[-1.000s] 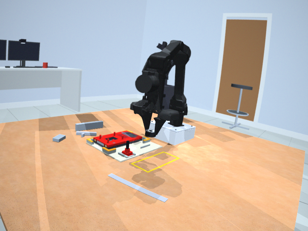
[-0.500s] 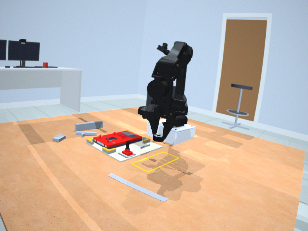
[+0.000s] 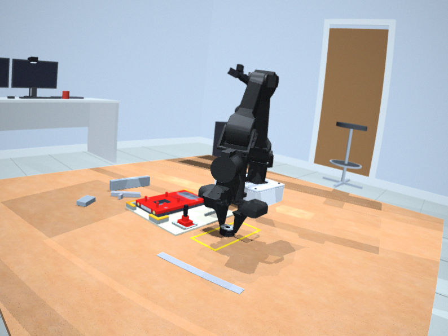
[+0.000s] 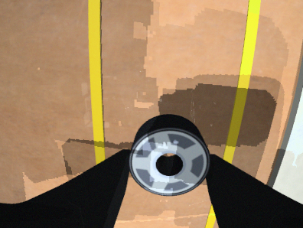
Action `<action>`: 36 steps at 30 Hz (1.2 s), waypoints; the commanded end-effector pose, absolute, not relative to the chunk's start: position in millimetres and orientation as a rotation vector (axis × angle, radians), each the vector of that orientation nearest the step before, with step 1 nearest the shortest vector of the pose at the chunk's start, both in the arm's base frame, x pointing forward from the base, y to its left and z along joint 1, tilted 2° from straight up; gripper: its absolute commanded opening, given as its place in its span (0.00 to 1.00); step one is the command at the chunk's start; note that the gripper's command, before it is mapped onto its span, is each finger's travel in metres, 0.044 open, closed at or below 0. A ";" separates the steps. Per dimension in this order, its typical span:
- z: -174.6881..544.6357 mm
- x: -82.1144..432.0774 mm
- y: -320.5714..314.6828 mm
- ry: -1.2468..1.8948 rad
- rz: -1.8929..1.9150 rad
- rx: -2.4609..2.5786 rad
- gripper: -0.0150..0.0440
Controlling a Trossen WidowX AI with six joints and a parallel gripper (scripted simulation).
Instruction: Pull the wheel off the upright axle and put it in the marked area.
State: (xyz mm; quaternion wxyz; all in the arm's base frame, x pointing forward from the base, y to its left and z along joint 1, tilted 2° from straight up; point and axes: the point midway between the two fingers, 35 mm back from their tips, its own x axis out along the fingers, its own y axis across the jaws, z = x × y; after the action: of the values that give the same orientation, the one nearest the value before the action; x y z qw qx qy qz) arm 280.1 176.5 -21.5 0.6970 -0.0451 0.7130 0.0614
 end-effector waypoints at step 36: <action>81.9 206.3 125.7 1.587 0.137 -0.093 1.00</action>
State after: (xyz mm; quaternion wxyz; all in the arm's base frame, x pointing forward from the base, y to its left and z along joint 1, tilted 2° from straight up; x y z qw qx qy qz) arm 214.9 131.0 79.7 0.7005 -0.0405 0.7100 0.0599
